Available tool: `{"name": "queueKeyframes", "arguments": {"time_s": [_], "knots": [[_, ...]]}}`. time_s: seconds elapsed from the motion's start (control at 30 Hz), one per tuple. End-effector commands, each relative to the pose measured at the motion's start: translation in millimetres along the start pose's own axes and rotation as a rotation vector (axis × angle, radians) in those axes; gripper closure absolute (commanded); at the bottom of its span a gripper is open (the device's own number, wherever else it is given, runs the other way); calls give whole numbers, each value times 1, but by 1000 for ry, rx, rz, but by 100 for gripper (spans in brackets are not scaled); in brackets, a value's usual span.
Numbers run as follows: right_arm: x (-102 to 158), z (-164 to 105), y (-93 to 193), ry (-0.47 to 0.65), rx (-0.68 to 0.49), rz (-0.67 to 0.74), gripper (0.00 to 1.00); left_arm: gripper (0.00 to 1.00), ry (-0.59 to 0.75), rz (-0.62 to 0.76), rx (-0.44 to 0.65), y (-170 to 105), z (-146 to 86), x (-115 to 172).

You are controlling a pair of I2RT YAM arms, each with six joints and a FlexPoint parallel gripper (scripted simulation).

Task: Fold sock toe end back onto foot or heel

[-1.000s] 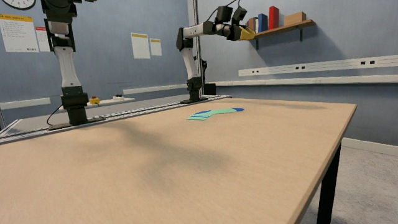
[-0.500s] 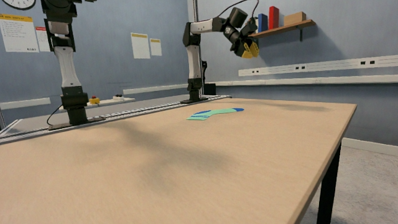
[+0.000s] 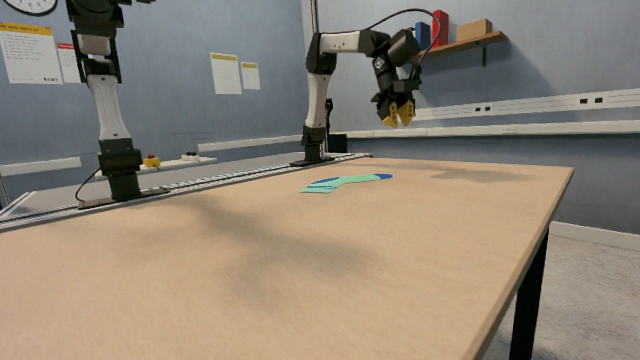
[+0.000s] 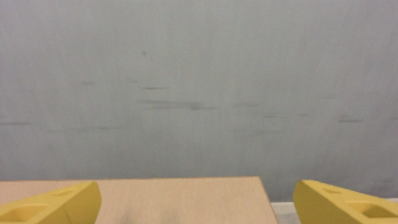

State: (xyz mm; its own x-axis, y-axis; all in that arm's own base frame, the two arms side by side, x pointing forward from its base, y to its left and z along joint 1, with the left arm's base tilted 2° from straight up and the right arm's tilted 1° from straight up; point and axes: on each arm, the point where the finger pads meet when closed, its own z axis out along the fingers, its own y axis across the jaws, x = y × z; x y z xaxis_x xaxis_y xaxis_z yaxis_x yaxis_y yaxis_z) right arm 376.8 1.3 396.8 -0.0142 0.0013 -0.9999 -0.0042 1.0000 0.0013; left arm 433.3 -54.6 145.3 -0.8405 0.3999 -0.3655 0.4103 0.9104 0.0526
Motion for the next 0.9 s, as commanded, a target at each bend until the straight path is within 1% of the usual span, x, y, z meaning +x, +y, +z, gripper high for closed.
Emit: {"name": "queueKeyframes", "arguments": {"time_s": [0.0,0.07,0.13,0.23,0.33,0.37,0.4,0.47,0.5,0.53,0.57,0.6,0.63,0.7,0.73,0.77,0.8,0.87], "knots": [[-5,-2,-1,-14,4,-1,0,66,193,59,97,-17,16,26],[-5,-2,-1,-14,4,-1,0,66,268,81,135,-23,25,35],[-5,-2,-1,-14,4,-1,0,66,268,81,135,-23,25,35],[-5,-2,-1,-14,4,-1,0,66,360,104,180,-29,34,46],[-5,-2,-1,-14,4,-1,0,66,377,113,192,-30,40,44],[-5,-2,-1,-14,4,-1,0,66,358,111,182,-29,38,40],[-5,-2,-1,-14,4,-1,0,66,327,94,162,-21,33,36],[-5,-2,-1,-14,4,-1,0,66,358,96,162,-26,49,40],[-5,-2,-1,-14,4,-1,0,66,385,99,183,-31,53,49],[-5,-2,-1,-14,4,-1,0,66,397,90,187,-30,55,54],[-5,-2,-1,-14,4,-1,0,66,389,86,183,-28,52,54],[-5,-2,-1,-14,4,-1,0,66,355,95,179,-30,39,48],[-5,-2,-1,-14,4,-1,0,66,329,97,169,-28,33,41],[-5,-2,-1,-14,4,-1,0,66,329,97,169,-28,33,41],[-5,-2,-1,-14,4,-1,0,66,334,92,158,-25,38,41],[-5,-2,-1,-14,4,-1,0,66,327,92,159,-25,29,43],[-5,-2,-1,-14,4,-1,0,66,330,91,161,-26,31,45],[-5,-2,-1,-14,4,-1,0,66,301,92,154,-23,29,37]]}}
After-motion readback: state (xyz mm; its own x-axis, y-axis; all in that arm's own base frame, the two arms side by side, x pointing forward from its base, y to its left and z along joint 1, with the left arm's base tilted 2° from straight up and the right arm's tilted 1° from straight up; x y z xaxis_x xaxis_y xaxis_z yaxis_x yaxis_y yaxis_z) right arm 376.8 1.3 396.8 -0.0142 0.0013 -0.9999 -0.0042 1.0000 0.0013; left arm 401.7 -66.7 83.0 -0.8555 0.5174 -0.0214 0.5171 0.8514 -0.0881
